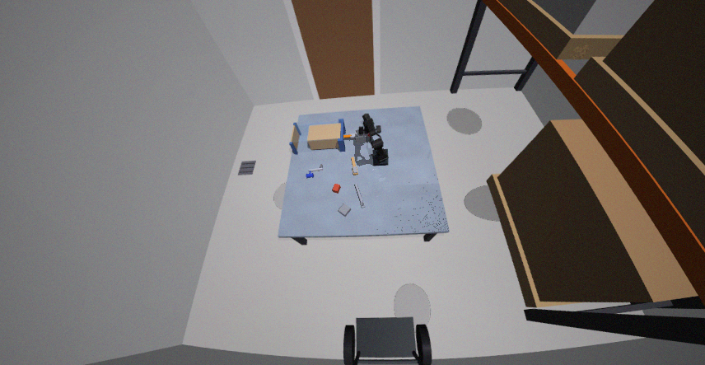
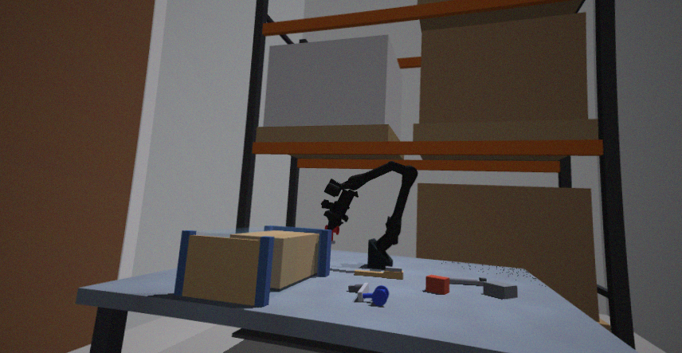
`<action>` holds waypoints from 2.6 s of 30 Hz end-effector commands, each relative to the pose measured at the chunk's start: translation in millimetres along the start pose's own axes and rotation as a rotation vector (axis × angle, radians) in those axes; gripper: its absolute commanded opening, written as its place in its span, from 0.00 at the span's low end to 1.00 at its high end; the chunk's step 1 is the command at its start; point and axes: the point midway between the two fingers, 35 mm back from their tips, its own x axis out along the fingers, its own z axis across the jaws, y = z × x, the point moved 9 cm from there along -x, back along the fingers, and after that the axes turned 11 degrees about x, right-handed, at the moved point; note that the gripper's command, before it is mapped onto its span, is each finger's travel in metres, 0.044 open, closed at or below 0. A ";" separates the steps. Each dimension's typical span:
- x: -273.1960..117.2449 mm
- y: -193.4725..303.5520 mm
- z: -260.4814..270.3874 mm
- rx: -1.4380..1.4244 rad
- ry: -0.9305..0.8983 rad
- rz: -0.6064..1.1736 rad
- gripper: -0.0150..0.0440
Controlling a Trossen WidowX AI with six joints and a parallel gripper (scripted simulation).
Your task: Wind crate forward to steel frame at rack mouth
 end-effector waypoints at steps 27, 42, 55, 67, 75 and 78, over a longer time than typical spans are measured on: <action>10.4 -26.0 -5.5 0.006 0.011 -0.011 0.65; -7.4 -35.3 -2.7 0.006 0.010 -0.011 1.00; -49.3 -51.2 0.6 0.006 0.008 -0.010 1.00; -102.8 -42.4 -11.7 0.007 0.010 -0.008 1.00; -103.5 -49.4 1.6 0.000 0.007 0.015 1.00; -103.5 -62.7 28.8 -0.017 0.015 0.067 1.00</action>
